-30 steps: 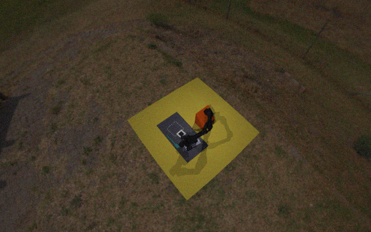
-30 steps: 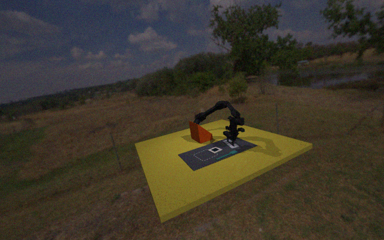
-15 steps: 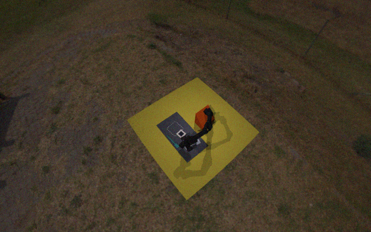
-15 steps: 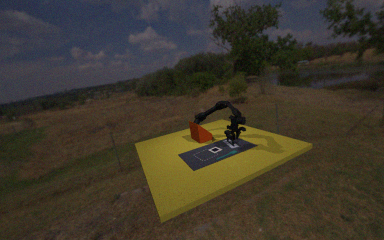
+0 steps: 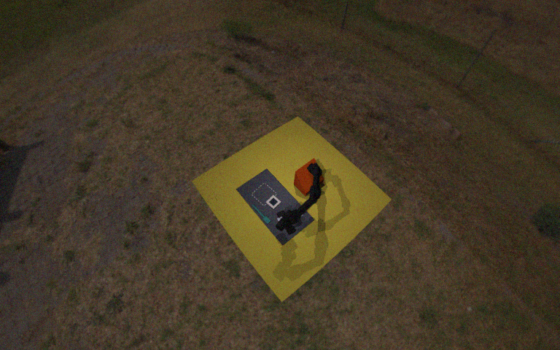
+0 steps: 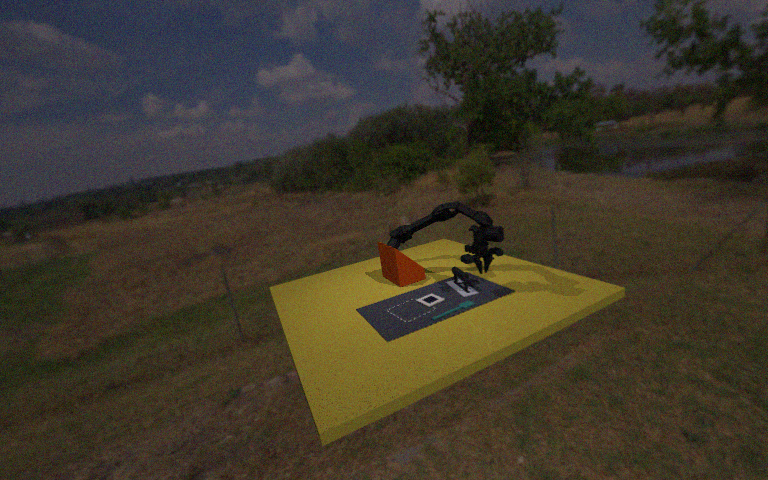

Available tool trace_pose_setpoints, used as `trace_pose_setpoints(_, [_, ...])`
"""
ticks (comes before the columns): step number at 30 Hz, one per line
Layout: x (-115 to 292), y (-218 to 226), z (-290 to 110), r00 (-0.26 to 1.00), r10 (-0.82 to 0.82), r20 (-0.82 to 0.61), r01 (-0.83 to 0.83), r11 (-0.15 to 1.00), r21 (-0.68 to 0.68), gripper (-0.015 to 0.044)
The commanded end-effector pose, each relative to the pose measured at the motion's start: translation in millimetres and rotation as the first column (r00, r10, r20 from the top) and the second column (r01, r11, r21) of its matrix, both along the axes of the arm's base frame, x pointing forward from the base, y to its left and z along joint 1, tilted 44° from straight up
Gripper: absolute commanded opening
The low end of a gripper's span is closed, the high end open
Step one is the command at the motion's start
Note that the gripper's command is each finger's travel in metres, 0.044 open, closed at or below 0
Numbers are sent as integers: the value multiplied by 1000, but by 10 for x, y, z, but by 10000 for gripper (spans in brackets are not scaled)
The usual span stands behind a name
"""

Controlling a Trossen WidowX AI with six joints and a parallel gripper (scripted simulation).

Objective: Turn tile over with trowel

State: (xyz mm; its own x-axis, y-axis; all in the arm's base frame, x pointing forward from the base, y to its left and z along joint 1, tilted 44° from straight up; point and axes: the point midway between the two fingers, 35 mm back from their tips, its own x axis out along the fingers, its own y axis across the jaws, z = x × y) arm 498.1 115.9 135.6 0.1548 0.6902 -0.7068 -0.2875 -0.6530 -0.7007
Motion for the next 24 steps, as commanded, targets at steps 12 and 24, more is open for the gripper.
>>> trace_pose_setpoints(12, [9, 57, 94, 1000, 3, 4, -3, 1000, 1, 100])
trace_pose_setpoints(24, [9, 48, 90, 1000, 1, 3, -1, 1000, 1, 100])
